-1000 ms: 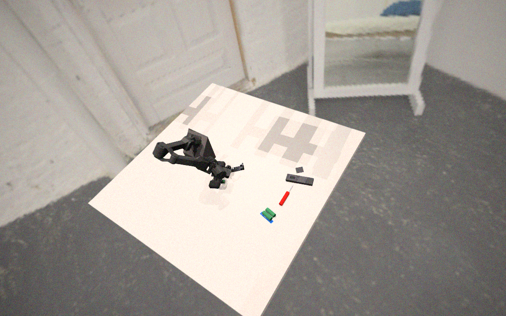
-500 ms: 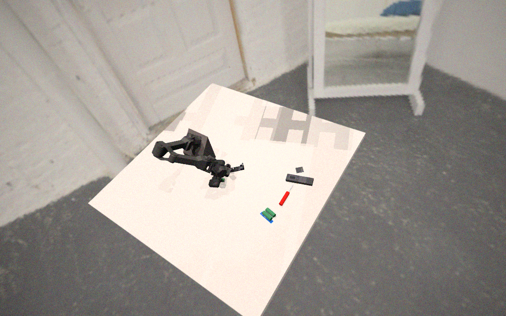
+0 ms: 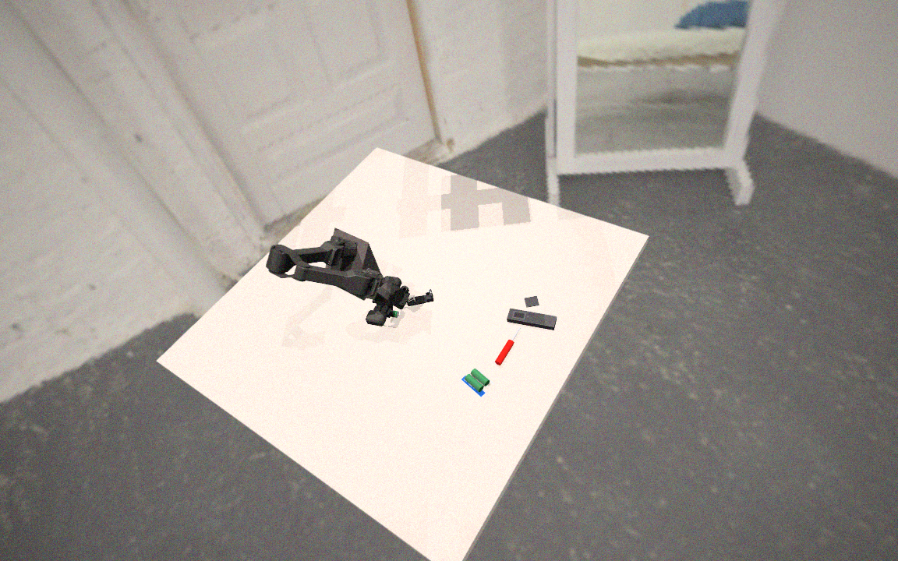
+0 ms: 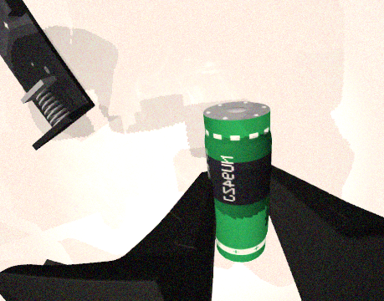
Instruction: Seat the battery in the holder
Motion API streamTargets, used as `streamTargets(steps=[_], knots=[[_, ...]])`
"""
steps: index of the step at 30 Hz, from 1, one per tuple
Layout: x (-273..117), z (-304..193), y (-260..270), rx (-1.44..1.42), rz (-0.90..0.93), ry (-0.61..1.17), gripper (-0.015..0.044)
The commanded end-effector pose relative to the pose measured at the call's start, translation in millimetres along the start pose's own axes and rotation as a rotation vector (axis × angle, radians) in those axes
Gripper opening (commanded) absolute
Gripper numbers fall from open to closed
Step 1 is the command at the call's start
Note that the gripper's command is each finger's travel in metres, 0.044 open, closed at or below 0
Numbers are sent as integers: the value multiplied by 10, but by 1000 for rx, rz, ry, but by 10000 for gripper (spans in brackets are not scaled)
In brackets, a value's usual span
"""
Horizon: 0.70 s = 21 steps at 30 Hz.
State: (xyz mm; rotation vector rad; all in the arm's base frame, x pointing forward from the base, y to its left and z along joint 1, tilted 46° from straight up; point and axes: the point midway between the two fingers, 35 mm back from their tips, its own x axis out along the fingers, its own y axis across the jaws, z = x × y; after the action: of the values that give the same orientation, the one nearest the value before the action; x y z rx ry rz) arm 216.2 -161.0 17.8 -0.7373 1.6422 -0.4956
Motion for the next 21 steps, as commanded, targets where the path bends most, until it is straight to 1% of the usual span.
streamTargets(steps=[1, 21], knots=[[-43, 76, 54, 166, 0, -7, 76], [-121, 342, 404, 976, 28, -7, 76]])
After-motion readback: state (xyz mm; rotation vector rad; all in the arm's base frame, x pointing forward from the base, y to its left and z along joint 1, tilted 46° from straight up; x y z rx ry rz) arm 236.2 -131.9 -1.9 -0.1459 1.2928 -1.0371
